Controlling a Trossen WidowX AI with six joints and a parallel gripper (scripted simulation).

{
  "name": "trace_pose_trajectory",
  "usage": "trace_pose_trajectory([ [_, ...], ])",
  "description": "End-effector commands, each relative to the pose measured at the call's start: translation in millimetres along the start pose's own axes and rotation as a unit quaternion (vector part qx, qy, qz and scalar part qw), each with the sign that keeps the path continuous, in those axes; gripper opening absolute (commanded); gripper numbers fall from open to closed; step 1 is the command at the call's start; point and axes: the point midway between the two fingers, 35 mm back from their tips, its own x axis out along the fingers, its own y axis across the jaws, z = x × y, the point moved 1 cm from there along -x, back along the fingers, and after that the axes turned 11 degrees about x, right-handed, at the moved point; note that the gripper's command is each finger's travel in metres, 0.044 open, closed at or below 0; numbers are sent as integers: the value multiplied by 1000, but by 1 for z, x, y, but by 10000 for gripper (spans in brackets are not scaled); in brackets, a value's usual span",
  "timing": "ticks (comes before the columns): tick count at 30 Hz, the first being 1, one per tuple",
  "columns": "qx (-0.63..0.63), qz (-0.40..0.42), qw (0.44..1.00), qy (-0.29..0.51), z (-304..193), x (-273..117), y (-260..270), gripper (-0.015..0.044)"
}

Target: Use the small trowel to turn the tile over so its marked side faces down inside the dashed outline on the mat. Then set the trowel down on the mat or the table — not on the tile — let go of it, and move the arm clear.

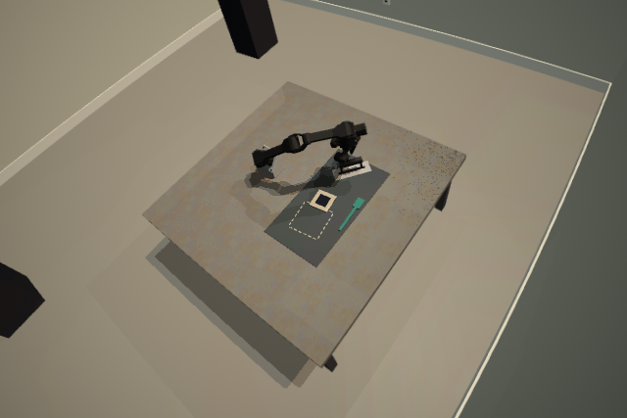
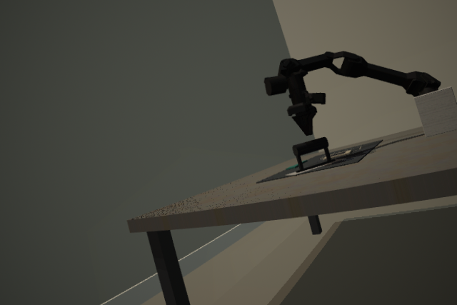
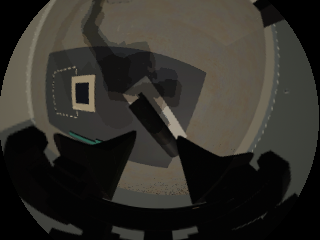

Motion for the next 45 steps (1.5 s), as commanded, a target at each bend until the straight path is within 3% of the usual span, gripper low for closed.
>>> trace_pose_trajectory([
  [1, -52, 0, 999, 3, -1, 0, 0, 270],
  [16, -306, 1, 952, 6, -2, 0, -2, 270],
  [21, -330, 1, 944, 6, -2, 0, -2, 270],
  [23, -321, -3, 947, 9, 0, -9, -1, 300],
  [28, -297, 2, 955, 12, 1, -10, -1, 300],
  [45, -15, 57, 997, 52, 11, 2, -4, 300],
])
